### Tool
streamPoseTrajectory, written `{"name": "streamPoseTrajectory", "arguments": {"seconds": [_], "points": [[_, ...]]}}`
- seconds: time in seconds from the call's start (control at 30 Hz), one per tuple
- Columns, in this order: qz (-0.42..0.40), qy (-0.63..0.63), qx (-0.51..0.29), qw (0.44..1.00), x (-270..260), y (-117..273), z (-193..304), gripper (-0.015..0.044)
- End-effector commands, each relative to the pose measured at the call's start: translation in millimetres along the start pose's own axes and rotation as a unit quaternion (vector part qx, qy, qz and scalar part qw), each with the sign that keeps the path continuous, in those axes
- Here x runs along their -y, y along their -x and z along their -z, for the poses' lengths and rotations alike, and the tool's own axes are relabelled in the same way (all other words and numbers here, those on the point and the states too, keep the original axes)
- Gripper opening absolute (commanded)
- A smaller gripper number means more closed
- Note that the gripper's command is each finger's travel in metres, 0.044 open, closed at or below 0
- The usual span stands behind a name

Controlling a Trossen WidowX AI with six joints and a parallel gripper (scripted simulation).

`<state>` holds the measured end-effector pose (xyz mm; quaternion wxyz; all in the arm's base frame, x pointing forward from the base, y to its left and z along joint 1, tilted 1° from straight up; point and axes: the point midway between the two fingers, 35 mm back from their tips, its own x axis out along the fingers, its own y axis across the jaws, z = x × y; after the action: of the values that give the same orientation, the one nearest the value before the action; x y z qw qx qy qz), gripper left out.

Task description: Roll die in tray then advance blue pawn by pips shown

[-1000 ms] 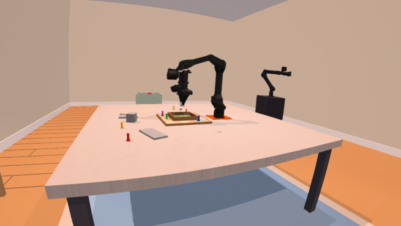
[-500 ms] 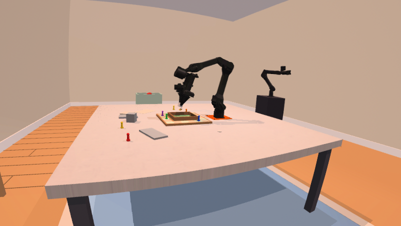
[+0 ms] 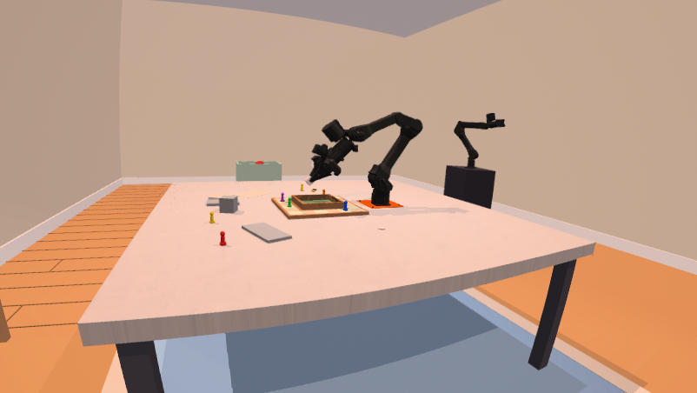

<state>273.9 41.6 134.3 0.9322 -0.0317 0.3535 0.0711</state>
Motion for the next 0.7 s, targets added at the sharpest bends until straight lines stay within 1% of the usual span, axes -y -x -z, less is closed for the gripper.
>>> {"name": "streamPoseTrajectory", "arguments": {"seconds": [0.0,0.07,0.2,0.67], "points": [[-0.001,0.0,0.027,1.0,-0.1,0.0,1.3,0.0],[-0.001,0.0,0.027,1.0,-0.6,5.8,2.0,0.0],[-0.001,0.0,0.026,1.0,-2.6,33.4,8.1,0.0],[-0.002,0.003,0.027,1.0,-2.9,34.1,8.7,0.0]]}}
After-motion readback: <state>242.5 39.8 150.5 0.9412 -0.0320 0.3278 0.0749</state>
